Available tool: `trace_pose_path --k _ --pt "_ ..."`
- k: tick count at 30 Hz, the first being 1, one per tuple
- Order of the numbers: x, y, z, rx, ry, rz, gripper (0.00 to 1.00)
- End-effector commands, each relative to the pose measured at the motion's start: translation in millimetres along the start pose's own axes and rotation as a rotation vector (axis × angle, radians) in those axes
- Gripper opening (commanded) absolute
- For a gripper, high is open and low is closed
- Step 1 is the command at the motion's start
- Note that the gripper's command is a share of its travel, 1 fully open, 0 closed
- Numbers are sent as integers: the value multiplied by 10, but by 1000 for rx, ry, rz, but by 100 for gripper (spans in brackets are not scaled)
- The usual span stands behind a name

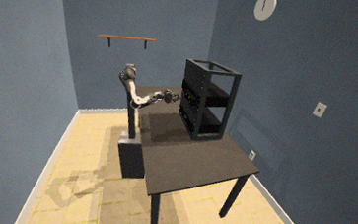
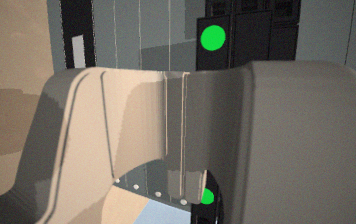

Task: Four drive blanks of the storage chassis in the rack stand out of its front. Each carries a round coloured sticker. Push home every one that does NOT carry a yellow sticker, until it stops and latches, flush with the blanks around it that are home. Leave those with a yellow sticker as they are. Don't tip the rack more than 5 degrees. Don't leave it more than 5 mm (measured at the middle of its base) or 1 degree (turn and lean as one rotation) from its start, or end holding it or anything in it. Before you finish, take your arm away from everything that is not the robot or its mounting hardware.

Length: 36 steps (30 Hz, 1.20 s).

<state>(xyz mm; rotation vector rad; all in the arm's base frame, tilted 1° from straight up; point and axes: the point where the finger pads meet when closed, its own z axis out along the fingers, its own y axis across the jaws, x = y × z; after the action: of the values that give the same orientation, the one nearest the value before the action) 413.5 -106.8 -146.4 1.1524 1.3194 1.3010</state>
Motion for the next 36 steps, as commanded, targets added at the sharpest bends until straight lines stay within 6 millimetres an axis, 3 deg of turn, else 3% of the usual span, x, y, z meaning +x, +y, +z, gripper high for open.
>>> trace_pose_path --k 1,5,13,25,36 --pt "46 -45 -47 -5 -23 -14 0" --pt "204 -120 -122 -5 -23 -14 0" --pt "212 -155 -106 2 -27 -16 0" --pt "198 -156 483 3 -26 -15 0" --pt "203 -143 524 0 -25 -15 0"
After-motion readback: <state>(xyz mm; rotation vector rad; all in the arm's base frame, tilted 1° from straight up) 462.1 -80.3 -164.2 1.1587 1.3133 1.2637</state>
